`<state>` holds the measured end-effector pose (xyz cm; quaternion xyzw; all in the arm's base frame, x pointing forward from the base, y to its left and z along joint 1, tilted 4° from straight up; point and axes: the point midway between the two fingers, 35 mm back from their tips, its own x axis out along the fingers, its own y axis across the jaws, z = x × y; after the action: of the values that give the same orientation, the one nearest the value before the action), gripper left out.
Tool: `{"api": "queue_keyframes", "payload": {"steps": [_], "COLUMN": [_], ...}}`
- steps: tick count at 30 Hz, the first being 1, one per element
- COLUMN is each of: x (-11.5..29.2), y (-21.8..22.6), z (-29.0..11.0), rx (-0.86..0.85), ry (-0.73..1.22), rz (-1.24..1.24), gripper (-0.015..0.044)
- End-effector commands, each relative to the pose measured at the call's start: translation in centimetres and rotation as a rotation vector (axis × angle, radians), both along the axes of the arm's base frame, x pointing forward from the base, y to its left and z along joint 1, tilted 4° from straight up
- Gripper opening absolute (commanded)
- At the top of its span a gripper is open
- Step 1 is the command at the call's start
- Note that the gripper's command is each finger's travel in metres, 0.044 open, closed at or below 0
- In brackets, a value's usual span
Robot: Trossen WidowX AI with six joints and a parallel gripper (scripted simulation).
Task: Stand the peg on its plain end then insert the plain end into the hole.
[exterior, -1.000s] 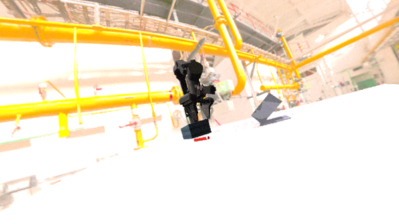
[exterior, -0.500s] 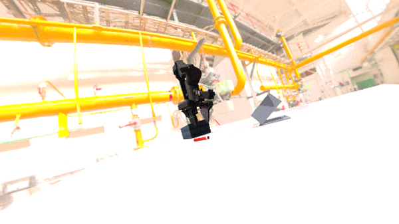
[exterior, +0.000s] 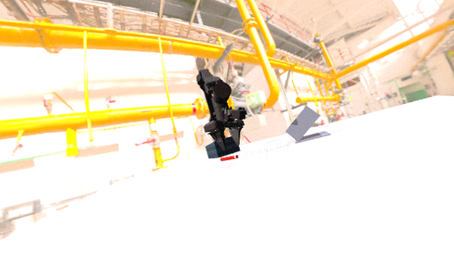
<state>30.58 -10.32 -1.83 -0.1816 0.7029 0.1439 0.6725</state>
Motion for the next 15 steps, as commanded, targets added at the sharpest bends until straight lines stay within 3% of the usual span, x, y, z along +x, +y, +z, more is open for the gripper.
{"api": "queue_keyframes", "payload": {"steps": [1,15], "x": [-0.1,-0.3], "y": [0.1,0.0], "z": [-0.7,-3.0], "rx": [0.005,0.005], "ry": [0.002,0.002], "rz": [0.001,0.001], "gripper": [0.044,0.044]}}
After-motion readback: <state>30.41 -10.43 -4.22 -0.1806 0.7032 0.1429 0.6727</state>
